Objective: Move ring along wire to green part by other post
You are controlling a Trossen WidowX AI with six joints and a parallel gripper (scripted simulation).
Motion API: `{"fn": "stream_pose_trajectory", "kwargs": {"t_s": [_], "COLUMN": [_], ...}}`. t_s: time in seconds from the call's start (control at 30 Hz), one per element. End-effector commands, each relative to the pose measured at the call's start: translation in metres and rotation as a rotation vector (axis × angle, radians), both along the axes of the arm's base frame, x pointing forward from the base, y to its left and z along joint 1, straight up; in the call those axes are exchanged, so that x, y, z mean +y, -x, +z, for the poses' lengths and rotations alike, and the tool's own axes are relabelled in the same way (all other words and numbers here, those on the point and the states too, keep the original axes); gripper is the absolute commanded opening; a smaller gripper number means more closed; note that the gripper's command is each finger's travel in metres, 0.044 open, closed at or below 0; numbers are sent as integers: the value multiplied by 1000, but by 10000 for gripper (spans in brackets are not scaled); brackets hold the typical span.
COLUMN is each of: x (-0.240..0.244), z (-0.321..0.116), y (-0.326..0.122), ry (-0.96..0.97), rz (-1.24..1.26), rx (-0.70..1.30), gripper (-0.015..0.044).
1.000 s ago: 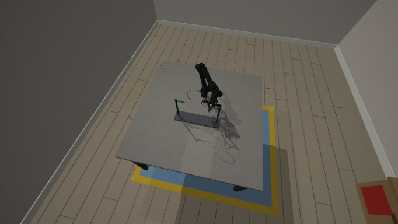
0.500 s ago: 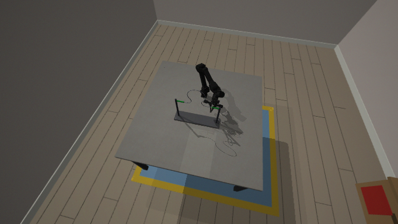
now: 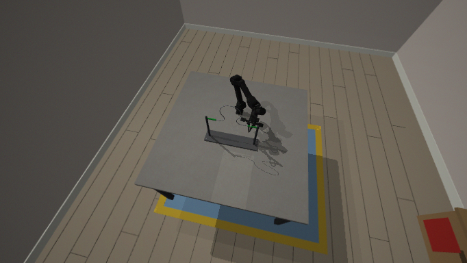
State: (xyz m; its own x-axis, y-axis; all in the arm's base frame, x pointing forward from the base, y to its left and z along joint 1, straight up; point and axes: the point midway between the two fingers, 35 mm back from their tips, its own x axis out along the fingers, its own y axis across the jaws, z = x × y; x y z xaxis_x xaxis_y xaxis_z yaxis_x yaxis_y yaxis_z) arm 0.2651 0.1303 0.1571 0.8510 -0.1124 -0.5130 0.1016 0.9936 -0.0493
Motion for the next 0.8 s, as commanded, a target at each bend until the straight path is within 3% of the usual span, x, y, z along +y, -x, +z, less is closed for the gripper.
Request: {"fn": "stream_pose_trajectory", "kwargs": {"t_s": [0.0,0.77], "x": [2,2], "z": [-1,-15], "y": [-1,-1], "ry": [-3,-3], "rz": [-5,-5], "rx": [-5,-6], "gripper": [-150,-150]}}
